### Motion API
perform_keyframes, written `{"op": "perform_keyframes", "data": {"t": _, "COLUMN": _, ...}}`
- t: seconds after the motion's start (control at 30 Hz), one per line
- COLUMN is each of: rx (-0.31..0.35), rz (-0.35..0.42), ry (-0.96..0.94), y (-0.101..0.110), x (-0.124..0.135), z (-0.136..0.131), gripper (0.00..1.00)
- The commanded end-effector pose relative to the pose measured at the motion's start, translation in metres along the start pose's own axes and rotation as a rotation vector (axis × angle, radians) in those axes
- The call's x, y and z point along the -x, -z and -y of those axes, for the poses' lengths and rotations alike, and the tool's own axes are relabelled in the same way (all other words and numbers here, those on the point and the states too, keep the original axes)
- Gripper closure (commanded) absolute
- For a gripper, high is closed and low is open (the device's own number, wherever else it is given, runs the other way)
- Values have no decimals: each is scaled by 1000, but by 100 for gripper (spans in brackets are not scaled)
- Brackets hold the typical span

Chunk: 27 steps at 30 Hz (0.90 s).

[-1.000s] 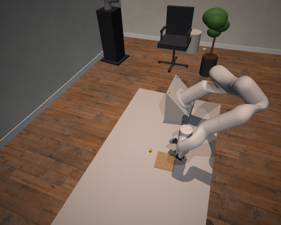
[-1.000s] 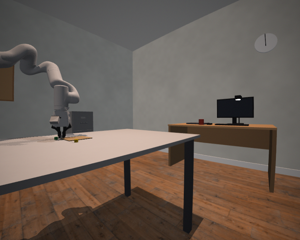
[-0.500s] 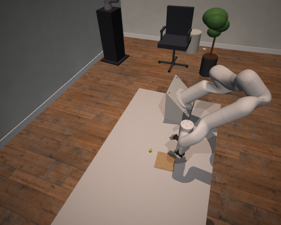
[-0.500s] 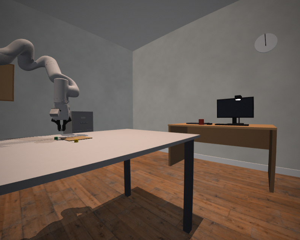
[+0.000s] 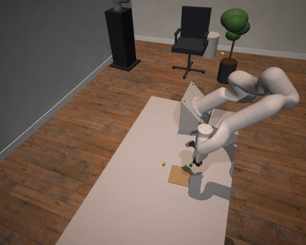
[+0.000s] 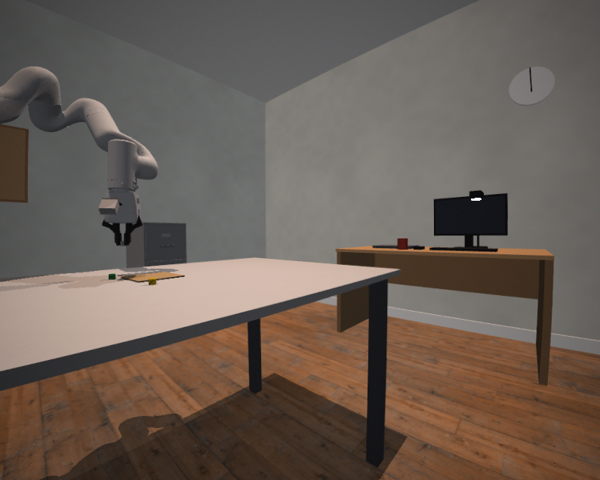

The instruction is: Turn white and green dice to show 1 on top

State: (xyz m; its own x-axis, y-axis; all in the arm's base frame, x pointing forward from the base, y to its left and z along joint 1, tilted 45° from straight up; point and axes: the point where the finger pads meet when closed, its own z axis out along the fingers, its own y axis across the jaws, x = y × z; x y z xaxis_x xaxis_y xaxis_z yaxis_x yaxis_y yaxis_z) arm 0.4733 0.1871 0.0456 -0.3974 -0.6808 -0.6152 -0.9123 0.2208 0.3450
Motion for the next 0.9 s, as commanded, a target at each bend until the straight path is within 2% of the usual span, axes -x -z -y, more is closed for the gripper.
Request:
{"op": "perform_keyframes", "data": {"t": 0.0, "rx": -1, "rz": 0, "ry": 0, "y": 2, "x": 0, "z": 1, "gripper": 89}}
{"op": "perform_keyframes", "data": {"t": 0.27, "rx": -1, "rz": 0, "ry": 58, "y": 2, "x": 2, "z": 2, "gripper": 89}}
{"op": "perform_keyframes", "data": {"t": 0.87, "rx": -1, "rz": 0, "ry": 544, "y": 1, "x": 15, "z": 12, "gripper": 89}}
